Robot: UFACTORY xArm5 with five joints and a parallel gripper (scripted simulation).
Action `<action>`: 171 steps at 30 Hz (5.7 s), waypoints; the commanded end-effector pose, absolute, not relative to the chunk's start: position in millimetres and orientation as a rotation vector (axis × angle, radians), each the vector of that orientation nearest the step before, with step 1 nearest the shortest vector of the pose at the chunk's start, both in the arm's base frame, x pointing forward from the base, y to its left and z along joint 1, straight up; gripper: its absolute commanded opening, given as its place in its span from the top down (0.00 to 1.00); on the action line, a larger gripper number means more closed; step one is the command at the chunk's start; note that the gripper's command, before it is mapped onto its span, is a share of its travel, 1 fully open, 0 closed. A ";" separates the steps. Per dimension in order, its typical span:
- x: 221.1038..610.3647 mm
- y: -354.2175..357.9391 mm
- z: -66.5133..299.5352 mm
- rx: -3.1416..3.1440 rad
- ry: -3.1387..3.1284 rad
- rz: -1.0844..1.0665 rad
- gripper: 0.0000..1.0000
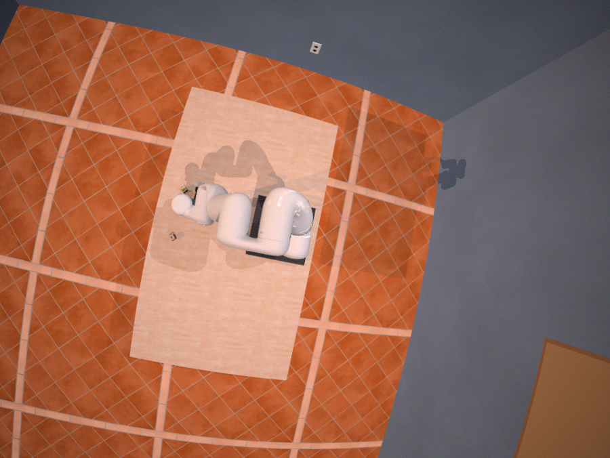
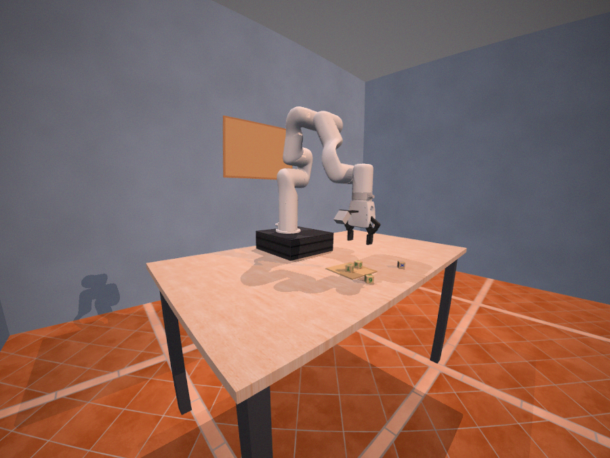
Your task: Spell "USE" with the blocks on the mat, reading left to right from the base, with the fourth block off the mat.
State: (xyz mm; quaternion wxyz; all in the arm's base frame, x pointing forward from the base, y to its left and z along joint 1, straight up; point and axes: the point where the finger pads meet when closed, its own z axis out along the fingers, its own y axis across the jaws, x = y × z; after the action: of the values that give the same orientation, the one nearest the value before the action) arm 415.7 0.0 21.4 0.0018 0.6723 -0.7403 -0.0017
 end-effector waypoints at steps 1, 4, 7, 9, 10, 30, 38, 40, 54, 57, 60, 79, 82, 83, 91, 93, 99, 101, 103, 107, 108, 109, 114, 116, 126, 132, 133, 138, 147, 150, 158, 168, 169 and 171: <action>418.2 -19.1 20.1 2.216 -2.226 -0.002 0.00; 418.4 -30.4 18.7 2.276 -2.164 -0.002 0.00; 418.3 -46.7 16.6 2.359 -2.073 -0.002 0.00; 417.9 -56.2 15.4 2.406 -2.019 -0.002 0.00; 417.7 -59.3 15.0 2.421 -2.001 -0.002 0.00; 417.5 -61.5 14.7 2.432 -1.988 -0.002 0.37; 417.5 -61.5 14.7 2.432 -1.988 -0.002 0.37; 417.5 -61.5 14.7 2.432 -1.988 -0.002 0.37; 417.5 -61.5 14.3 2.432 -1.988 -0.002 0.37; 417.5 -61.5 13.3 2.432 -1.988 -0.002 0.37; 417.5 -61.5 11.6 2.432 -1.988 -0.002 0.37; 417.4 -61.6 -10.2 2.432 -1.988 -0.002 0.37; 417.4 -61.7 -15.0 2.432 -1.988 -0.002 0.37; 417.4 -61.7 -16.6 2.432 -1.988 -0.002 0.37; 417.4 -61.7 -25.2 2.432 -1.988 -0.002 0.37; 417.4 -61.7 -27.7 2.432 -1.988 -0.002 0.37; 417.4 -61.8 -33.4 2.432 -1.988 -0.002 0.37; 417.4 -61.8 -34.7 2.432 -1.988 -0.002 0.37; 417.4 -61.8 -35.6 2.432 -1.988 -0.002 0.37; 417.4 -61.8 -36.3 2.432 -1.988 -0.002 0.37; 417.4 -61.8 -36.5 2.432 -1.988 -0.002 0.37; 417.4 -61.8 -36.7 2.432 -1.988 -0.002 0.37; 417.4 -61.8 -36.9 2.432 -1.988 -0.002 0.37; 417.4 -61.8 -36.9 2.432 -1.988 -0.002 0.37; 417.4 -61.8 -36.9 2.432 -1.988 -0.002 0.37; 417.4 -61.8 -36.9 2.432 -1.988 -0.002 0.37; 417.4 -61.8 -36.9 2.432 -1.988 -0.002 0.37; 417.4 -61.8 -36.9 2.432 -1.988 -0.002 0.37; 417.4 -61.8 -36.9 2.432 -1.988 -0.002 0.37; 417.4 -61.8 -36.9 2.432 -1.988 -0.002 0.37; 417.4 -61.8 -36.9 2.432 -1.988 -0.002 0.37; 417.4 -61.8 -36.9 2.432 -1.988 -0.002 0.37; 417.4 -61.8 -36.9 2.432 -1.988 -0.002 0.37; 417.4 -61.8 -36.9 2.432 -1.988 -0.002 0.37</action>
State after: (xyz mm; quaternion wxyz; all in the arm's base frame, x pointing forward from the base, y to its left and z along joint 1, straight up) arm 416.1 -61.6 -38.0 0.0013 0.7742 -0.6329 -0.0022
